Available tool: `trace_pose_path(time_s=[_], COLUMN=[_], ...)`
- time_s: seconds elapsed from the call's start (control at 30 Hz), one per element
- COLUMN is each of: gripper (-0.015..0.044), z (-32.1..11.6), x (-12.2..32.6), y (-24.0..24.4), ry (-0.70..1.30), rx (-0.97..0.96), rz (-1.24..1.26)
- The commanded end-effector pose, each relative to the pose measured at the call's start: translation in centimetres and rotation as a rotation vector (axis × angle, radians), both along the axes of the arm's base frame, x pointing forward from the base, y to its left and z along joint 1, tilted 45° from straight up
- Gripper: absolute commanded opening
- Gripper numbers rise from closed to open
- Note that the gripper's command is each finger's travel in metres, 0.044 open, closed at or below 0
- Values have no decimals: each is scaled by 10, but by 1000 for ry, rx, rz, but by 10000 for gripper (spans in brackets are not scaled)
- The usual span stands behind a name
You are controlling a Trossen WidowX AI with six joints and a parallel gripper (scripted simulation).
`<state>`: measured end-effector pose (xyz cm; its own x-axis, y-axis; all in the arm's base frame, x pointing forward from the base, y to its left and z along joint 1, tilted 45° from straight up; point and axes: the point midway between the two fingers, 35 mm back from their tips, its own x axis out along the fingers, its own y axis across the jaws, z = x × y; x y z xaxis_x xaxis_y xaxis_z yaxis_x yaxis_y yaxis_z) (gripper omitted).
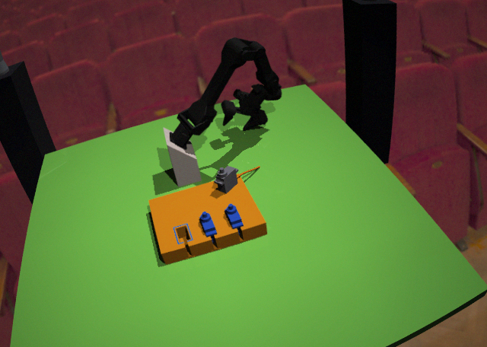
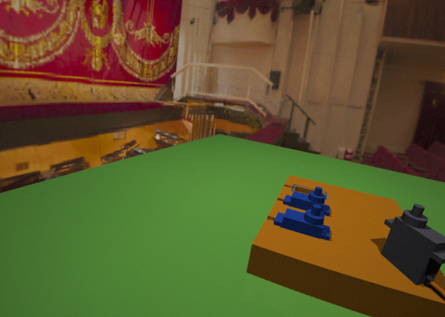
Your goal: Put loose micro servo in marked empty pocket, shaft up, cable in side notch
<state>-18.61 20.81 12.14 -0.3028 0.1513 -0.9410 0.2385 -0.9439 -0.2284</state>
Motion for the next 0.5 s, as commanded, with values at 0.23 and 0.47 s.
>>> trace_pose_path(time_s=[0.23,0.47], gripper=[440,440], z=[27,33], x=[37,54], y=[35,43], ry=[53,71], rx=[105,119], rz=[-115,-136])
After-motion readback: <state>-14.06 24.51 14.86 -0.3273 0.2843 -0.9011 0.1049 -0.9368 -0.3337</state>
